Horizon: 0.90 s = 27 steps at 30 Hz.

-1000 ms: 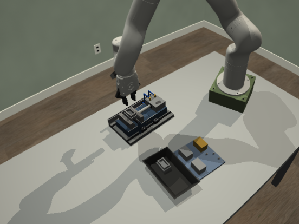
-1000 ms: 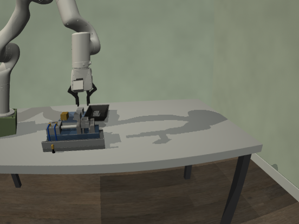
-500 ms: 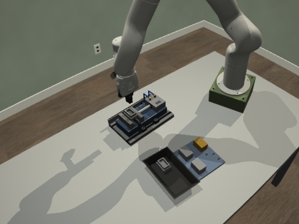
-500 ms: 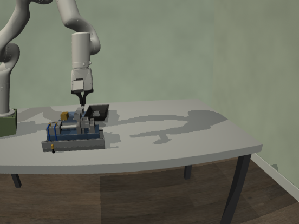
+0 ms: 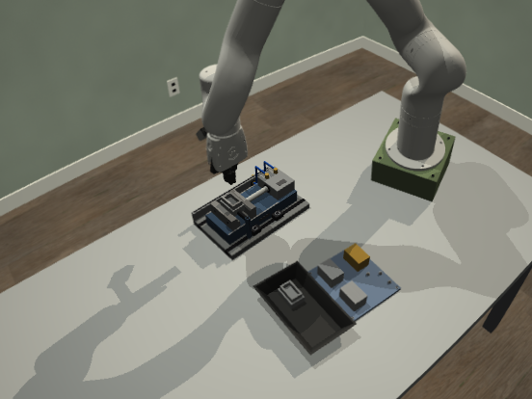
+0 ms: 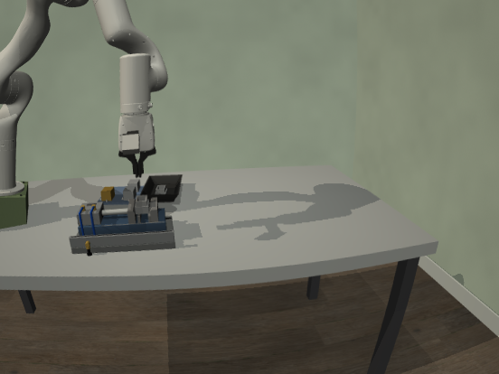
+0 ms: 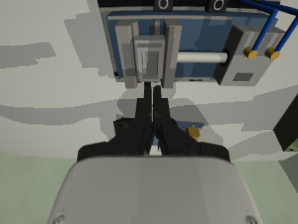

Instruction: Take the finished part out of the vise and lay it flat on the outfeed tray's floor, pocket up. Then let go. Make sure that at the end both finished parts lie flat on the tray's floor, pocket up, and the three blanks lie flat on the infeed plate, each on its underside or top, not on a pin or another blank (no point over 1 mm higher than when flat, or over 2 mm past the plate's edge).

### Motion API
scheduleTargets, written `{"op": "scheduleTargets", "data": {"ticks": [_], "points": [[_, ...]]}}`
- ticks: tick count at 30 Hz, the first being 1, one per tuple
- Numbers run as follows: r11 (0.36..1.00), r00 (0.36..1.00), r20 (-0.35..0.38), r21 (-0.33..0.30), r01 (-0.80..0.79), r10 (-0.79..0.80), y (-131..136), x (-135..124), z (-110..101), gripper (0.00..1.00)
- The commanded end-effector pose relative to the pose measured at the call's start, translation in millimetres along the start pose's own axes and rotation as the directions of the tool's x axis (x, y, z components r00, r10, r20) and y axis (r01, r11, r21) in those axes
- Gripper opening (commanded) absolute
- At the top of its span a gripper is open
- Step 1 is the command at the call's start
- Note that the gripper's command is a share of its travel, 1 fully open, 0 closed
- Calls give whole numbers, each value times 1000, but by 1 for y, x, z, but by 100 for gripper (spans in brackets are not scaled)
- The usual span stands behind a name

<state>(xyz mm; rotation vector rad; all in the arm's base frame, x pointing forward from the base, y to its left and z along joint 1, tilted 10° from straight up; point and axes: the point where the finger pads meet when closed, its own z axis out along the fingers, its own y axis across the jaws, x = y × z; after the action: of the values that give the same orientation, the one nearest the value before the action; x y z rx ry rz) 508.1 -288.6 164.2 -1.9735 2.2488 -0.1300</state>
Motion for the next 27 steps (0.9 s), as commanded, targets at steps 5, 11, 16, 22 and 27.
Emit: {"op": "scheduleTargets", "data": {"ticks": [5, 11, 16, 22, 27], "points": [[1000, 1000, -1, 2, 0, 0, -1, 0, -1, 0], [1000, 1000, -1, 2, 0, 0, -1, 0, -1, 69], [1000, 1000, -1, 2, 0, 0, -1, 0, -1, 69], [1000, 1000, -1, 2, 0, 0, -1, 0, -1, 69], [1000, 1000, -1, 2, 0, 0, -1, 0, -1, 69]]}}
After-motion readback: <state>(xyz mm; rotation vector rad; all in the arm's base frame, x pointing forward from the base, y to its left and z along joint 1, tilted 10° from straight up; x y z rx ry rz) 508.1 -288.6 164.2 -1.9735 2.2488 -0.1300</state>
